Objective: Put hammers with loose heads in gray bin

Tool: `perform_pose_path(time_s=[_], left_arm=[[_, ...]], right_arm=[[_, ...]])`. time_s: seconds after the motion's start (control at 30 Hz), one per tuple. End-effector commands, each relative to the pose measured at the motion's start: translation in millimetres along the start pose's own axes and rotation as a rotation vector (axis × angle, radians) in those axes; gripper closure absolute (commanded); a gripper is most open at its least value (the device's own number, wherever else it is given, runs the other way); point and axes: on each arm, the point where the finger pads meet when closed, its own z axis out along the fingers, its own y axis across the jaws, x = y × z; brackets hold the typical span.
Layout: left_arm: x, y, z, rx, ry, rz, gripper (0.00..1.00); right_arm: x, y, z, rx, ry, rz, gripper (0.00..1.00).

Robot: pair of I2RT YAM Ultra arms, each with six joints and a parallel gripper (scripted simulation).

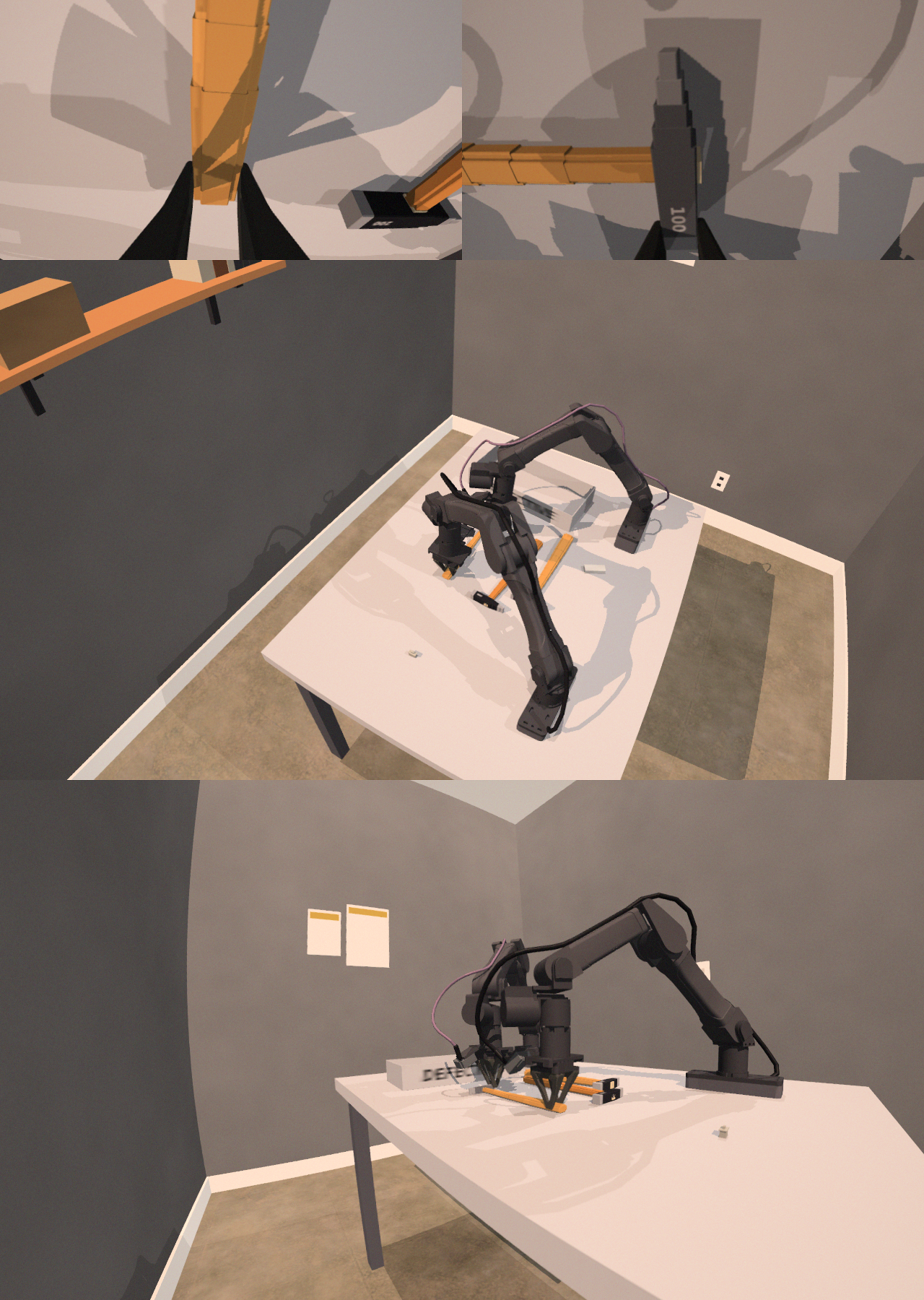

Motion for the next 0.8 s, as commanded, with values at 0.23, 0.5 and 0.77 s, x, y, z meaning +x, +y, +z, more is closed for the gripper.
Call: perform_pose_path(time_s=[0.23,0.5,0.77], left_arm=[[7.1,0.9,-3.1,-0.012,0.022,0.002,0.83],[7.1,0.9,-3.1,-0.012,0.022,0.002,0.83],[7.1,0.9,-3.1,-0.012,0.022,0.002,0.83]], right_arm=[[-8.6,0.0,-15.8,-0.014,-0.028,-0.002,0.63],[-16.2,-0.3,-29.9,-0.028,-0.058,0.0,0.63],[-16.3,0.0,-43.2,-0.032,-0.057,0.002,0.63]])
